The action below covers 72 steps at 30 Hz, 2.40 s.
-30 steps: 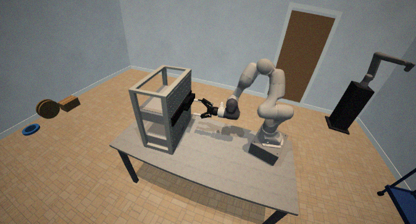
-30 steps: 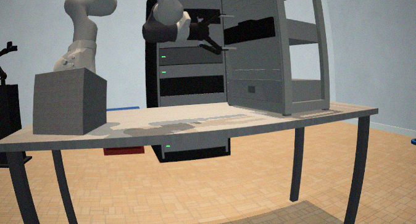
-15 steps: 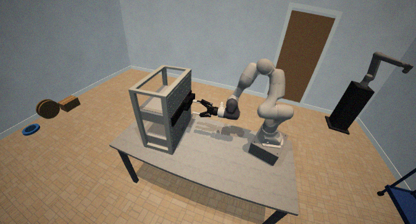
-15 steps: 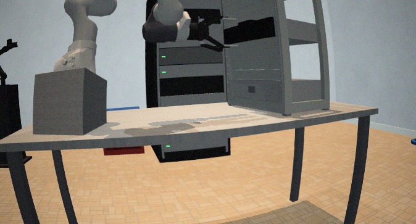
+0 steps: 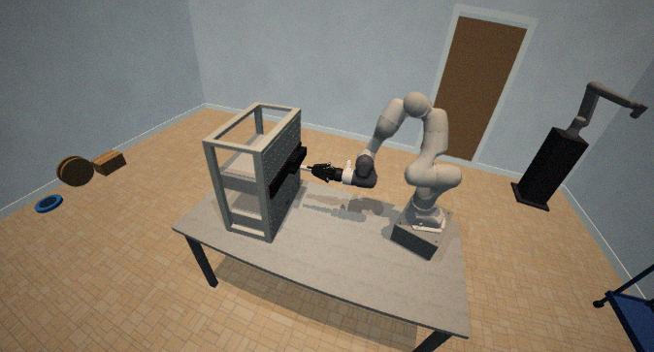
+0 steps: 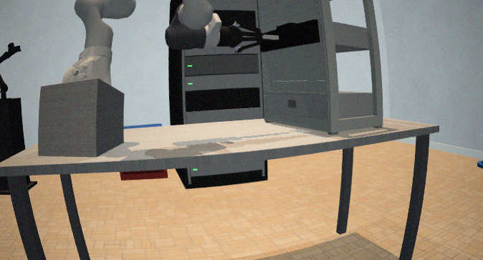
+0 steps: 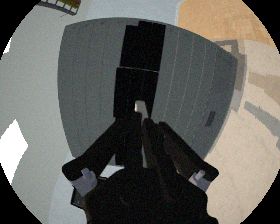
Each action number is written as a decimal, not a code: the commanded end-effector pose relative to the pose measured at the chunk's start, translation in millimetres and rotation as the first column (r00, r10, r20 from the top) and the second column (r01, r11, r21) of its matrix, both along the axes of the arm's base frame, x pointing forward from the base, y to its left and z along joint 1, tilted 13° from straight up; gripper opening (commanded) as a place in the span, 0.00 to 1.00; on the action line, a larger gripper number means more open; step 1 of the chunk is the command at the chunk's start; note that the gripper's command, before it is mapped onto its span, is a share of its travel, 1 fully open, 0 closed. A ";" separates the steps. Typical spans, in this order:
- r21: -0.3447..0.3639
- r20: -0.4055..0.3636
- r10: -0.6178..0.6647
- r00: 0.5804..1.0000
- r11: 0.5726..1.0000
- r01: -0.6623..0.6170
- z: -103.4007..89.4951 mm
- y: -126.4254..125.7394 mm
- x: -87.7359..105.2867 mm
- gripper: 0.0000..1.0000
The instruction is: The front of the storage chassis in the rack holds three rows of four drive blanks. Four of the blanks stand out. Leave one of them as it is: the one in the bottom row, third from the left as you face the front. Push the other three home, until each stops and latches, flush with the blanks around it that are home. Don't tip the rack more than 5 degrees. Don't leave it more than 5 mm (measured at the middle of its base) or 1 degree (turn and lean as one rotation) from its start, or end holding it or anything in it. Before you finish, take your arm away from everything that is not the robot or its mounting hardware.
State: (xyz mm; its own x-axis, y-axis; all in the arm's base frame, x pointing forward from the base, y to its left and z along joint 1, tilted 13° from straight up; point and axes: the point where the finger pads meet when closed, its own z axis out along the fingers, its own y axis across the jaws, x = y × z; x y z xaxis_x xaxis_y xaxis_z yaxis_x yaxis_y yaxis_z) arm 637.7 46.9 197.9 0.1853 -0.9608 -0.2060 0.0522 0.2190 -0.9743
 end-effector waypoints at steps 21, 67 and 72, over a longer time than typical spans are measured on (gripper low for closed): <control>-0.004 -0.003 -0.003 1.000 1.000 0.003 8.5 -9.1 -6.1 0.00; -0.004 -0.003 -0.003 1.000 1.000 0.003 36.1 -23.0 15.2 0.00; -0.004 -0.003 -0.003 1.000 1.000 0.003 36.1 -23.0 15.2 0.00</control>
